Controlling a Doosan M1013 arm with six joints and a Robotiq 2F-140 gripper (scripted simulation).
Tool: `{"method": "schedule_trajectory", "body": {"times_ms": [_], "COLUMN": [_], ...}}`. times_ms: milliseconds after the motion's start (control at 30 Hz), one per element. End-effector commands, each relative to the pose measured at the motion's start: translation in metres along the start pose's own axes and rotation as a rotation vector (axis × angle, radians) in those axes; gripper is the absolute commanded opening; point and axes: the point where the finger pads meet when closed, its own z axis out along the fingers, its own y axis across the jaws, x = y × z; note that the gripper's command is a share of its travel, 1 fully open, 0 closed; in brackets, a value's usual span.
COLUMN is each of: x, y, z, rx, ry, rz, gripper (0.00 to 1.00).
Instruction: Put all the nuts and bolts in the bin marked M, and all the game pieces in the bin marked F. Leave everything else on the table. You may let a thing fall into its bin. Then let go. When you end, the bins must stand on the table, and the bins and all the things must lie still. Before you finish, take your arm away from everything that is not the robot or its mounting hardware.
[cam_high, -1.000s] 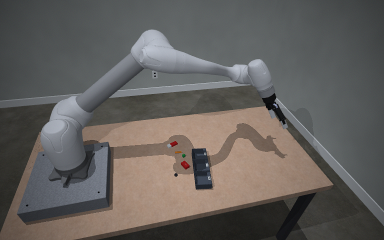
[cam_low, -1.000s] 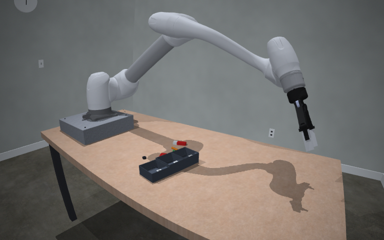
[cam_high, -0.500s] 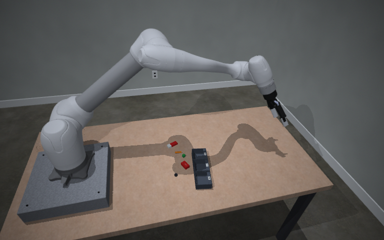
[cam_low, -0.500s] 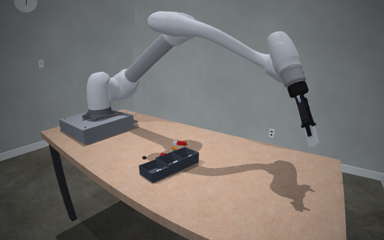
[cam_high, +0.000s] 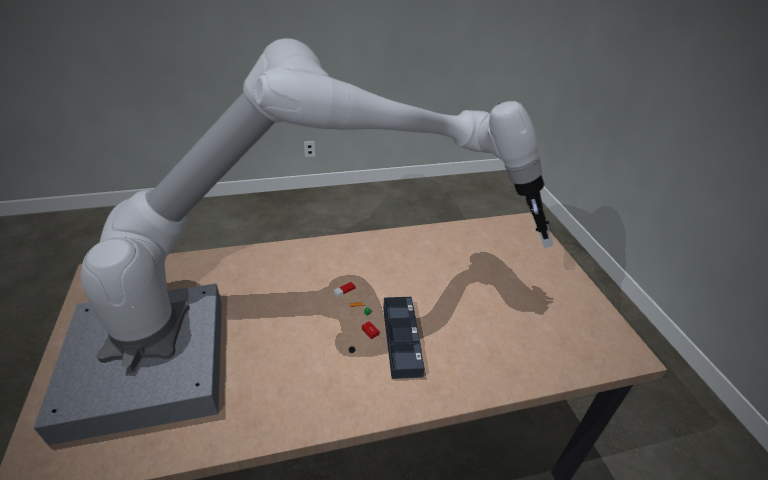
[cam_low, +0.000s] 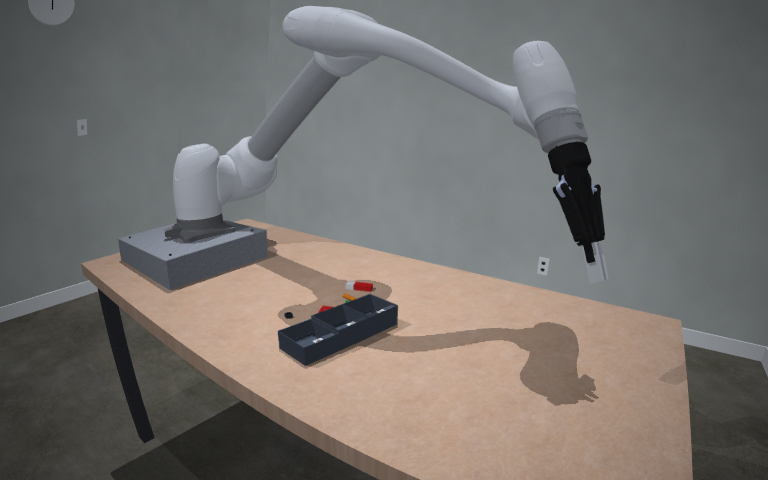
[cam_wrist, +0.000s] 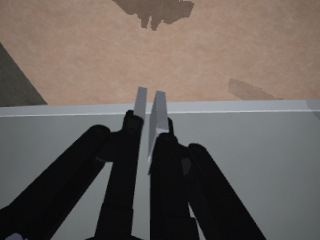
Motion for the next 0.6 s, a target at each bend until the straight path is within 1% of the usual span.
{"method": "schedule_trajectory", "body": {"times_ms": [0,33,67,133,167,233,267,333,367,400,467,567], "x": [0.015,0.021,0.021,0.033,0.033,0.045,0.045,0.057,0.057,0.063,0.063,0.082], "y": [-0.012,-0.017,-0.017,-0.025,-0.025,-0.034,-0.034,-0.043,-0.043,-0.048,-0.048,-0.060], "z": [-0.011,-0.015,-0.015,-0.022,-0.022,-0.030,-0.030,-0.038,-0.038,-0.042,-0.042,-0.053], "rx": [0.002,0.003,0.003,0.007,0.007,0.012,0.012,0.019,0.019,0.023,0.023,0.037], "ry": [0.019,0.027,0.027,0.044,0.044,0.061,0.061,0.078,0.078,0.086,0.086,0.110], "rz": [0.131,0.175,0.175,0.268,0.268,0.361,0.361,0.454,0.454,0.503,0.503,0.641], "gripper": [0.05,0.05,0.05,0.05,0.05,0.05,0.05,0.05,0.05,0.05,0.05,0.05]}}
